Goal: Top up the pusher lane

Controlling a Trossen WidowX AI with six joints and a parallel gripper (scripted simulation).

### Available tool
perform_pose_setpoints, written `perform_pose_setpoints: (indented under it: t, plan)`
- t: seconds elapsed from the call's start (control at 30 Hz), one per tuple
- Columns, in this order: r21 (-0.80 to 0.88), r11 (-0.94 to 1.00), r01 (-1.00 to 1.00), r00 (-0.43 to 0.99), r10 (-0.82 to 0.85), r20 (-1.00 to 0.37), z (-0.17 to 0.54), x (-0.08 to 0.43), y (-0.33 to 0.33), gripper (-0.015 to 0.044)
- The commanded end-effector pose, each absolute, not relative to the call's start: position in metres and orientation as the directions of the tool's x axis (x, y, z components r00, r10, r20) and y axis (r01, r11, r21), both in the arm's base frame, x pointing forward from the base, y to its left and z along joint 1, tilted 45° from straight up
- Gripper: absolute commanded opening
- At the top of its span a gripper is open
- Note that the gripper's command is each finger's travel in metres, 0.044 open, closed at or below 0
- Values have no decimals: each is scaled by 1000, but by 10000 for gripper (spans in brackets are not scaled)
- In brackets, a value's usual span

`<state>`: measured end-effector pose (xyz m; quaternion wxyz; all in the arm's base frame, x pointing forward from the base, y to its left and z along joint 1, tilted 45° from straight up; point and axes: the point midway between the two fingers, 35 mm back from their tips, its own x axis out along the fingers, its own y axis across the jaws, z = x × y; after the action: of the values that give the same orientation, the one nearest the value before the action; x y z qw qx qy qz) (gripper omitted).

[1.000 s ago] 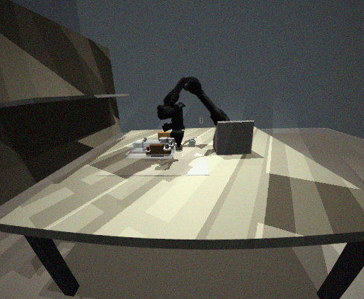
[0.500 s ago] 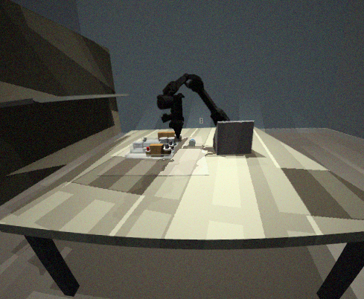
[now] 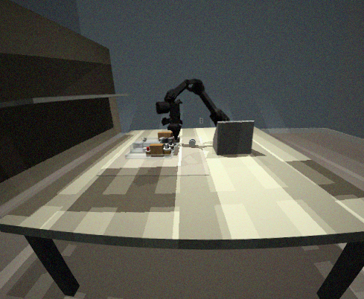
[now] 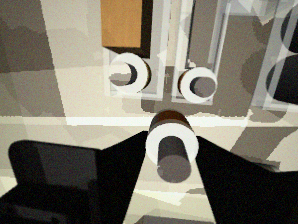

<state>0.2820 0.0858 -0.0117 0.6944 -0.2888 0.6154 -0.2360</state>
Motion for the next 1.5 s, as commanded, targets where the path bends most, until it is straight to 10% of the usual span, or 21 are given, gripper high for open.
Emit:
perform_pose_setpoints:
  t: [0.0,1.47]
  plan:
    - [-701,712,-21,131,-694,-708,-2,283,59,0]
    - [-702,712,-20,132,-694,-707,-18,295,42,0]
